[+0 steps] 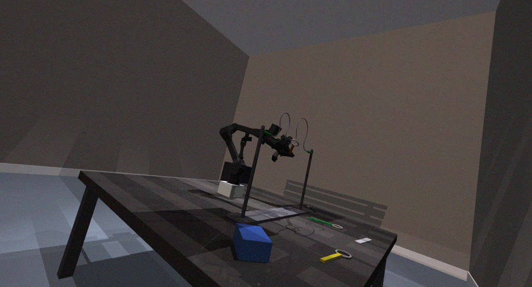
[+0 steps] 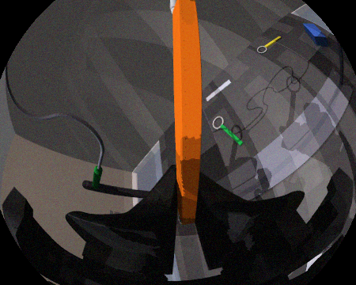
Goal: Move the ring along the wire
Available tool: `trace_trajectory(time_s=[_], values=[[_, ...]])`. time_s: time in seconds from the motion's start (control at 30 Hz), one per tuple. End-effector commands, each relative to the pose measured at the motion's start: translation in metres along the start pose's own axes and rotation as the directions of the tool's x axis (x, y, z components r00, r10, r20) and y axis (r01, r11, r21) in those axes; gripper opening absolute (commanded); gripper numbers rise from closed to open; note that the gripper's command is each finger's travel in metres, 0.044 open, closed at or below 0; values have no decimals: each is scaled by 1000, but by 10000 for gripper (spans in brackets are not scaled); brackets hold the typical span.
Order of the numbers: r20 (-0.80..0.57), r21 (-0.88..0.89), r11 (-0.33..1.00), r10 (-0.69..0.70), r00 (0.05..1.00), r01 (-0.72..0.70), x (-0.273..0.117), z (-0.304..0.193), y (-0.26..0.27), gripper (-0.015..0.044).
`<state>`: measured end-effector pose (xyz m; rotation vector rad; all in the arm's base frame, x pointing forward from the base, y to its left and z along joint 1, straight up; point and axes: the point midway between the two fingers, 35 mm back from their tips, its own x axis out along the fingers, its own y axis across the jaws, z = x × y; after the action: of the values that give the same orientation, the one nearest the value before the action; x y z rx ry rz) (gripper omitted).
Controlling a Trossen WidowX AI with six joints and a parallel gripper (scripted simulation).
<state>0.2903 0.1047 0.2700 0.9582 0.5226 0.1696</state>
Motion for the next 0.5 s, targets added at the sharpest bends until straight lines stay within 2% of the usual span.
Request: trace_trajectory(time_s=[0.0,0.47], values=[[-4,61,997,48,999,-48,-3,2,15,-150],[-10,229,964,145,989,-139,-9,6,43,-150]])
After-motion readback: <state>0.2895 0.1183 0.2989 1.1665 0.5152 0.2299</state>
